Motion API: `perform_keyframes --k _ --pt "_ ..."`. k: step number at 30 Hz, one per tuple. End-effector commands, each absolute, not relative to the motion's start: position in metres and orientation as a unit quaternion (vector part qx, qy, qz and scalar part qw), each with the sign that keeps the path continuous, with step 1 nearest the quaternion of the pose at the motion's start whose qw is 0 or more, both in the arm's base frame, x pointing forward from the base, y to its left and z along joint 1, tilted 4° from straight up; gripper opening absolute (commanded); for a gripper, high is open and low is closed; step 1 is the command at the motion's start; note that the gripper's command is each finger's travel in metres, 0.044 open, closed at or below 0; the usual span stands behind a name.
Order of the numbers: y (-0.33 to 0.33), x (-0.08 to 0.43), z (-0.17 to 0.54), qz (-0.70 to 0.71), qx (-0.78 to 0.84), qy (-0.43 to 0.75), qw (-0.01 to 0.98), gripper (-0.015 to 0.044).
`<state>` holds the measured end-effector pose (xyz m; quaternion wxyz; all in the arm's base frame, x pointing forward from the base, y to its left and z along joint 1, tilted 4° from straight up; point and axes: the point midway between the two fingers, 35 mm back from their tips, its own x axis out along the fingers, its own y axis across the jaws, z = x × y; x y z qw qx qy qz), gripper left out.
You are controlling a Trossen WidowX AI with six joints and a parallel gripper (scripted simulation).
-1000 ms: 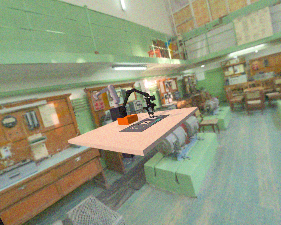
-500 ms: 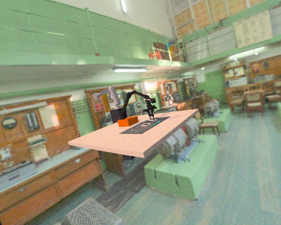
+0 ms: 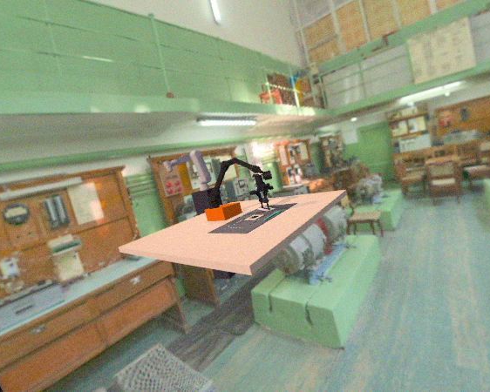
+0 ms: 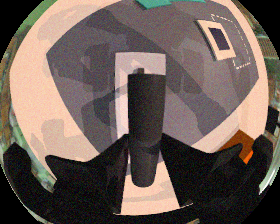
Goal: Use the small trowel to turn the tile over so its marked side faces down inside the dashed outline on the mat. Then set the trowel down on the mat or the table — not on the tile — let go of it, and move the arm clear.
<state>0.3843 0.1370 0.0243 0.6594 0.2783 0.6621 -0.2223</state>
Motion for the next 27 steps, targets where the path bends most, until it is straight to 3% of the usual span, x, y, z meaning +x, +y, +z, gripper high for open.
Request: perform_keyframes --k 1,27 --pt "0.1378 0.3838 0.0213 -0.223 0.278 0.664 0.658 0.0130" --pt "0.1378 0.3838 0.0213 -0.446 0.495 0.540 0.515 0.0130"
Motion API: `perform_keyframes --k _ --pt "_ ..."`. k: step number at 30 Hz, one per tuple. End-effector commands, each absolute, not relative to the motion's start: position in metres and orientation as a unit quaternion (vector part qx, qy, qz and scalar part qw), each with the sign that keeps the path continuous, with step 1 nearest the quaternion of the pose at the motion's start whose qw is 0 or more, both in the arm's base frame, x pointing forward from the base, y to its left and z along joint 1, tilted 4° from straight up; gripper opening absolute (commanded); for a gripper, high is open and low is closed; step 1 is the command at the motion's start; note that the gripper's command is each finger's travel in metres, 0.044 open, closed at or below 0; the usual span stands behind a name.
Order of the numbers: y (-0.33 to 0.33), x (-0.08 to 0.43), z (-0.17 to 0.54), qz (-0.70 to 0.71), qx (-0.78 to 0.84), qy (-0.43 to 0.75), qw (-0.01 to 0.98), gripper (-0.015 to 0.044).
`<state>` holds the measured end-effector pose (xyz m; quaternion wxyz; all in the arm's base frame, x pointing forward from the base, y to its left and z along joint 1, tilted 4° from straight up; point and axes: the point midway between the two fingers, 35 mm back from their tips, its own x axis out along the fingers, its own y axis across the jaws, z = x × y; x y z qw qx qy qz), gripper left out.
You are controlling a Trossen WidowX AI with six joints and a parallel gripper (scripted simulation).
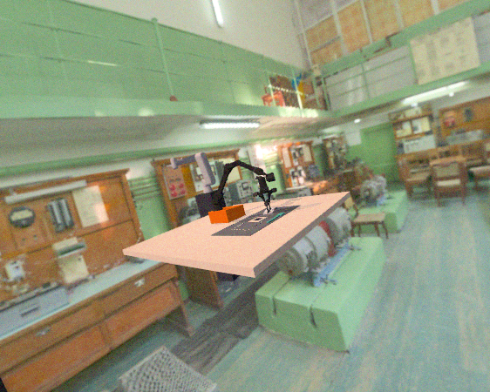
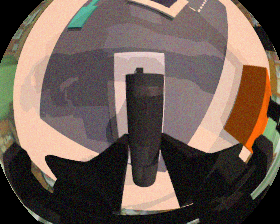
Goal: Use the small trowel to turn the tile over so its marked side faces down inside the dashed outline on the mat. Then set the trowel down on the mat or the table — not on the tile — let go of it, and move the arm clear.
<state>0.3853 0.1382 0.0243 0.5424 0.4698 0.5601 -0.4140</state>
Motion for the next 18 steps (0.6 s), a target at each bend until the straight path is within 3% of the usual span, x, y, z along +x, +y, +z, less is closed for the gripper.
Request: perform_keyframes --k 1,18 --pt "0.1378 0.3838 0.0213 -0.454 0.503 0.533 0.507 0.0130" --pt "0.1378 0.3838 0.0213 -0.545 0.588 0.440 0.405 0.0130"
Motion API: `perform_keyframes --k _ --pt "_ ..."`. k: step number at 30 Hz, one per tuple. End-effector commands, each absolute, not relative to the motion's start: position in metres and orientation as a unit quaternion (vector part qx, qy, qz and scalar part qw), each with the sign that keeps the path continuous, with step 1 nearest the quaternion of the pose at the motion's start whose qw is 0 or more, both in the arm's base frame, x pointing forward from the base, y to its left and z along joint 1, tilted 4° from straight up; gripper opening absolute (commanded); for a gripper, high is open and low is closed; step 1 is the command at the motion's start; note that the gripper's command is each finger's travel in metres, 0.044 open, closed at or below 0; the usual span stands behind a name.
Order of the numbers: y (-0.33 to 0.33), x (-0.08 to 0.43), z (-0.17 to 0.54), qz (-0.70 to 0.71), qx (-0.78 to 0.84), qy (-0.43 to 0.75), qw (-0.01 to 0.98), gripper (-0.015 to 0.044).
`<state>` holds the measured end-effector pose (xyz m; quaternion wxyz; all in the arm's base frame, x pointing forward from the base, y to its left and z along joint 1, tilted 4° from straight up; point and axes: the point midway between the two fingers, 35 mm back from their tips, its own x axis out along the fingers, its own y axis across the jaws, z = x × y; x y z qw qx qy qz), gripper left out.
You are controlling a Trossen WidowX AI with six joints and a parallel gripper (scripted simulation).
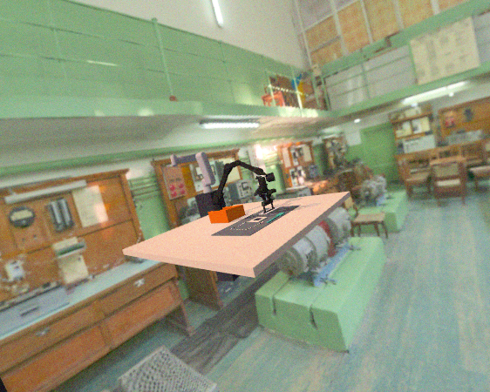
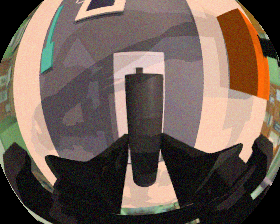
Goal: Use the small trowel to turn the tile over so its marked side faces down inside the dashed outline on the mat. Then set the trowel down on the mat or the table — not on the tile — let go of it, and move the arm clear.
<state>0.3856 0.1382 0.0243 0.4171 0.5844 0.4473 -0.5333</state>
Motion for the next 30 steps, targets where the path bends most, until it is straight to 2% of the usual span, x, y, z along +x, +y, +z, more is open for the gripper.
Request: perform_keyframes --k 1,3,8,9,27,30 --pt "0.138 0.384 0.021 -0.545 0.588 0.440 0.405 0.0130" --pt "0.138 0.384 0.021 -0.545 0.588 0.440 0.405 0.0130" --pt "0.138 0.384 0.021 -0.545 0.588 0.440 0.405 0.0261" --pt "0.138 0.384 0.021 -0.545 0.588 0.440 0.405 0.0270" --pt "0.138 0.384 0.021 -0.545 0.588 0.440 0.405 0.0270" --pt "0.136 0.383 0.044 -0.545 0.588 0.439 0.405 0.0270"
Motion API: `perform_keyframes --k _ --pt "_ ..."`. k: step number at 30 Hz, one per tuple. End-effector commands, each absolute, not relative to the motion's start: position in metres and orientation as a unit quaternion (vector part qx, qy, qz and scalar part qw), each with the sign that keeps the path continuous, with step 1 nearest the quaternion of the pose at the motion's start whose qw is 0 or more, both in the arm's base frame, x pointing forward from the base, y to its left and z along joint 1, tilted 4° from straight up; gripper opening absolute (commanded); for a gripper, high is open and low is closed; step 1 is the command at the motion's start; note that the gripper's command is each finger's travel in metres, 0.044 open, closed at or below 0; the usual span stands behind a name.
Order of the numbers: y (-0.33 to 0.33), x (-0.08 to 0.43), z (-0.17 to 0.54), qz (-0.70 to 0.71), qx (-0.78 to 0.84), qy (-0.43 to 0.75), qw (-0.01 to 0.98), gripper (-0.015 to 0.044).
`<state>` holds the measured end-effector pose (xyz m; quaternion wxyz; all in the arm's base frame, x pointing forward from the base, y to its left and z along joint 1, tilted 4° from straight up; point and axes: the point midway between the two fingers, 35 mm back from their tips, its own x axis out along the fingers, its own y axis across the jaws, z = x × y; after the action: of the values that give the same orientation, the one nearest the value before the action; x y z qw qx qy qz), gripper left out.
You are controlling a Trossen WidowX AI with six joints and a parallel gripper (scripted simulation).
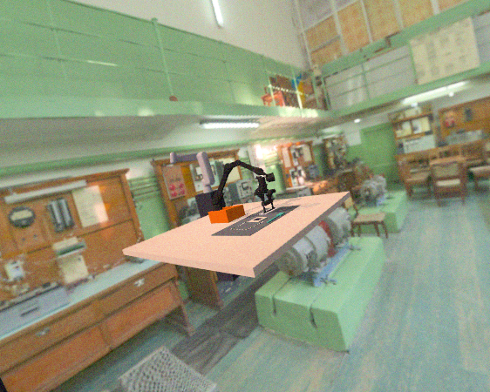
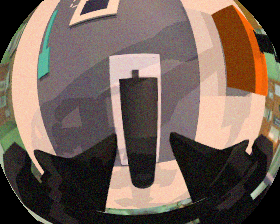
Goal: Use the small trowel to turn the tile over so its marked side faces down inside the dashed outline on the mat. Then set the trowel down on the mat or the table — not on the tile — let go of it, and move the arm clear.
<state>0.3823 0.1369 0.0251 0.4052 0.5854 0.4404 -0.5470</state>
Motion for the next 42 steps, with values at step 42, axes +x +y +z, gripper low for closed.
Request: perform_keyframes --k 42 --pt "0.133 0.341 0.029 -0.322 0.707 0.187 0.601 0.0300"
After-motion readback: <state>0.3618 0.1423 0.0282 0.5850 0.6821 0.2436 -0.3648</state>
